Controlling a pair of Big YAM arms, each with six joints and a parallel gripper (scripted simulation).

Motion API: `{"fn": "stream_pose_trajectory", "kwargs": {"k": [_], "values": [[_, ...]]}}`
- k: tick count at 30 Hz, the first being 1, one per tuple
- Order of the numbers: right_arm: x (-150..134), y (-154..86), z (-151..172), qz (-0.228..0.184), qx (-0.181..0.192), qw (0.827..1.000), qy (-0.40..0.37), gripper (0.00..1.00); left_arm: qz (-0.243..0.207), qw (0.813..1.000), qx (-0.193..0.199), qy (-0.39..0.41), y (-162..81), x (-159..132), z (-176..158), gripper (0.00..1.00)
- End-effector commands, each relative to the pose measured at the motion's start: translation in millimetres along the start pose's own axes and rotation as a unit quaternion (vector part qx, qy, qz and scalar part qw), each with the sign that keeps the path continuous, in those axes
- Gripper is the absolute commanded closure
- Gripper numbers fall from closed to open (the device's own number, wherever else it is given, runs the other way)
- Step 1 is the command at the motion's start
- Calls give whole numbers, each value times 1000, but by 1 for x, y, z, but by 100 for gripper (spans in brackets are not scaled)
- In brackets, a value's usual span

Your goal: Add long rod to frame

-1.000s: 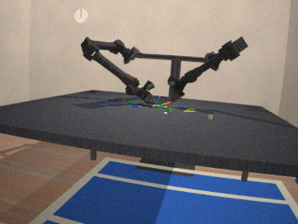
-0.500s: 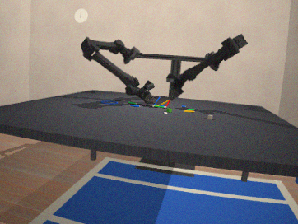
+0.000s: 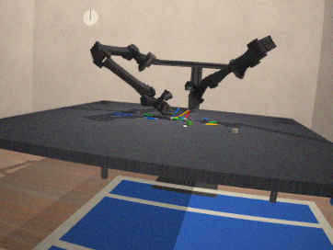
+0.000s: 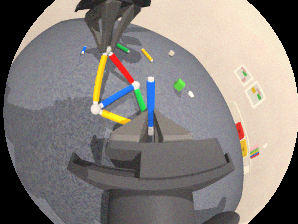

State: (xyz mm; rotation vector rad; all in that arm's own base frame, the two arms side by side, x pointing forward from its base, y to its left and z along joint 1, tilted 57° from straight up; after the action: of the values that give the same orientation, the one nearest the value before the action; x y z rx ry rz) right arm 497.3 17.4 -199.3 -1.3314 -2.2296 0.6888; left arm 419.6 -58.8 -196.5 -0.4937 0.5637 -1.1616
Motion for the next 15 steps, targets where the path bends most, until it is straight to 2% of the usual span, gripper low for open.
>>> {"fn": "stream_pose_trajectory", "kwargs": {"k": [1, 5, 6, 15], "values": [[4, -1, 6, -5, 7, 1000, 1, 100, -17, 1000, 7, 5, -10, 19, 5, 100], [4, -1, 6, -5, 7, 1000, 1, 100, -21, 1000, 17, 4, -9, 9, 11, 100], [4, -1, 6, -5, 7, 1000, 1, 100, -26, 1000, 16, 7, -11, 19, 9, 100], [4, -1, 6, -5, 7, 1000, 1, 100, -40, 999, 31, -2, -10, 31, 20, 100]]}}
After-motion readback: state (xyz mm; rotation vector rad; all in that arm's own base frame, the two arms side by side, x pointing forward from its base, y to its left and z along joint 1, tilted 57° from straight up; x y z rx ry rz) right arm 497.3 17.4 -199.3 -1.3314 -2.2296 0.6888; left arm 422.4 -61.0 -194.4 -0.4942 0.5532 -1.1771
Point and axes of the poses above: on each arm, the point where the finger pads meet when closed, its own y axis out along the fingers, its own z axis across the jaws, x = y × z, the point moved 6 cm from there along -y, back along the fingers, and after that the axes turned 12 degrees about y, right-handed, at the moved point
